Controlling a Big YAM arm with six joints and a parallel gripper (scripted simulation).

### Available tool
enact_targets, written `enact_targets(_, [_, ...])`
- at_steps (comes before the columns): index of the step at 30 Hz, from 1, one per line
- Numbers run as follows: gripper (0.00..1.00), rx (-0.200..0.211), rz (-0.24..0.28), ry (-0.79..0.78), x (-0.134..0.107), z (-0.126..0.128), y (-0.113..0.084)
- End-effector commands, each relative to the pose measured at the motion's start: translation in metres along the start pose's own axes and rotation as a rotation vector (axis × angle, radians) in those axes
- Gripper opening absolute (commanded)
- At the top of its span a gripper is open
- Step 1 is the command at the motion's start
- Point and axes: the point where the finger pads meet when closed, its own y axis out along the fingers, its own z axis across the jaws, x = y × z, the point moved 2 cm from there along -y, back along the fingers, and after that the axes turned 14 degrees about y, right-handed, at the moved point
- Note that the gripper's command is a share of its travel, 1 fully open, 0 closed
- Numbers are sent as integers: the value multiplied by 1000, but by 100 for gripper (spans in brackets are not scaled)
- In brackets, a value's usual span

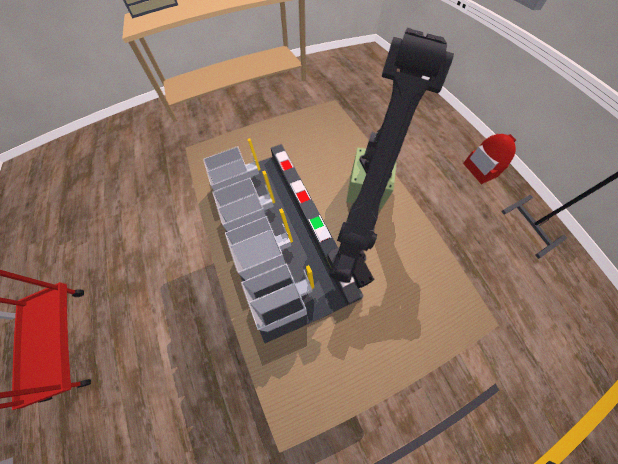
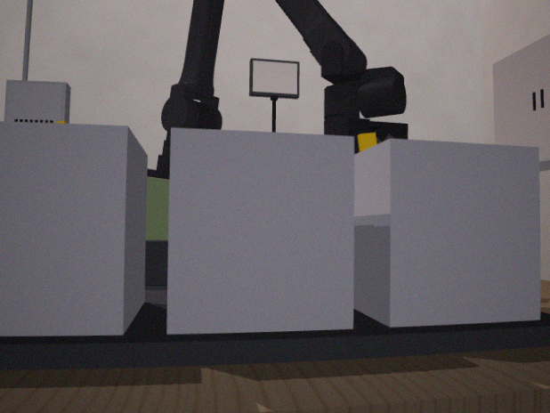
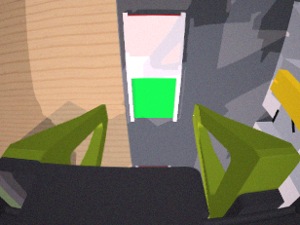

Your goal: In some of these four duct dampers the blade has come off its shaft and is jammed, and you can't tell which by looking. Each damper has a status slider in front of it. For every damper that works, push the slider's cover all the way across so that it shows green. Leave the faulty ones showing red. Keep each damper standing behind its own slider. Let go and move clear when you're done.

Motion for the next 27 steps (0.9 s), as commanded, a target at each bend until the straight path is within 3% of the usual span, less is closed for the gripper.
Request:
enact_targets(1, [100, -28, -51, -5, 21, -16, -23])
enact_targets(6, [100, -28, -51, -5, 21, -16, -30])
enact_targets(19, [100, -31, -56, -6, 21, -15, -79])
enact_targets(27, [100, -31, -57, -5, 21, -15, -91])
